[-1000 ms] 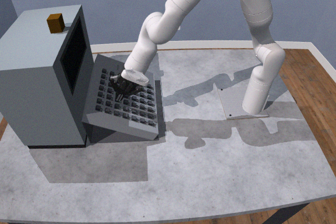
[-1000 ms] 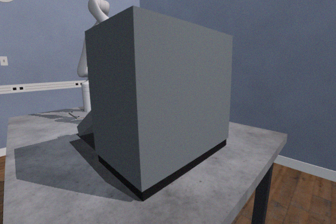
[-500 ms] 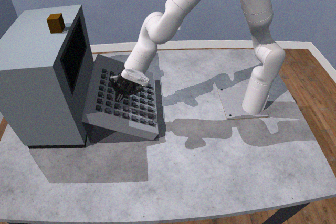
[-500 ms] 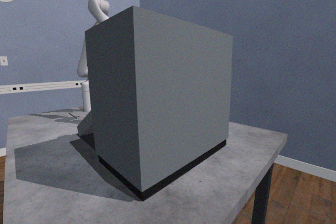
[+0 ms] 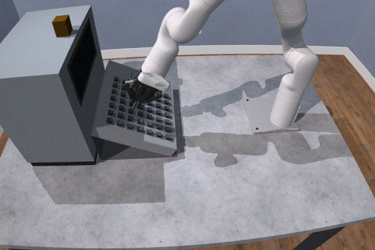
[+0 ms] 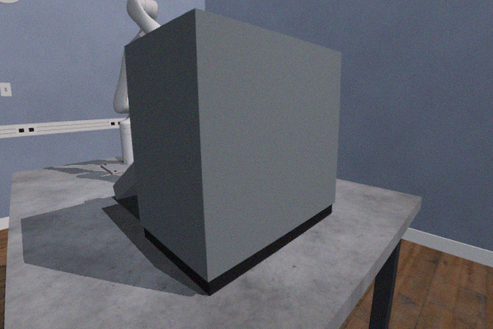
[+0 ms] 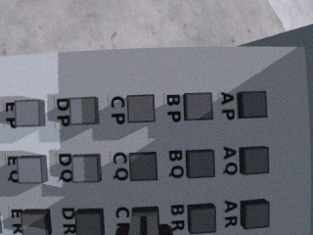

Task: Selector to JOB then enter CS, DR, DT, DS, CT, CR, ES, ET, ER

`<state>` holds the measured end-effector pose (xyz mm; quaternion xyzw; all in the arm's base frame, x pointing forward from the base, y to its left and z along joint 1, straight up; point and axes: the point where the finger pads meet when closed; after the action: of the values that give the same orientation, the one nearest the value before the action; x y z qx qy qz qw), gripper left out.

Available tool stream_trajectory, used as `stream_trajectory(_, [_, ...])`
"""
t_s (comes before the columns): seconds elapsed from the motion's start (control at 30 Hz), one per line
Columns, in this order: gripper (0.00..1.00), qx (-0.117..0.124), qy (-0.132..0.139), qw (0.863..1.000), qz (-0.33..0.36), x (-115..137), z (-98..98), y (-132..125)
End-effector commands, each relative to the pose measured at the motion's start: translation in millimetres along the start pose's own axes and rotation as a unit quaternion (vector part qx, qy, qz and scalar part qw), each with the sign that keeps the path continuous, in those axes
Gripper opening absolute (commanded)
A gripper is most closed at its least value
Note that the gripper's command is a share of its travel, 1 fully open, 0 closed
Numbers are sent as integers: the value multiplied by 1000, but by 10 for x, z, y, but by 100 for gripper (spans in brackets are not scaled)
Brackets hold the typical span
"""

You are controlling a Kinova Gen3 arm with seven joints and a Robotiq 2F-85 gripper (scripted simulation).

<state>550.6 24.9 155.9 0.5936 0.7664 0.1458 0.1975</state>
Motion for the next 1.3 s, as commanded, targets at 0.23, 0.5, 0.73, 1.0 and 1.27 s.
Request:
stream_trajectory(0.23, [10, -1, 0, 1000, 0, -2, -103, 8])
stream_trajectory(0.5, [10, -1, 0, 1000, 0, -2, -128, 8])
stream_trajectory(0.73, [10, -1, 0, 1000, 0, -81, -128, 54])
stream_trajectory(1.0, [10, -1, 0, 1000, 0, -409, -129, 243])
stream_trajectory(1.27, [10, -1, 0, 1000, 0, -418, -121, 248])
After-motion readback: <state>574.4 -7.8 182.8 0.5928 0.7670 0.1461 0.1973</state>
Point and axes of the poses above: the point where the finger pads meet when closed, its own z axis out along the fingers, its own y axis across the jaws, x = y × z, and after that the axes turned 15 degrees about -z, right-handed
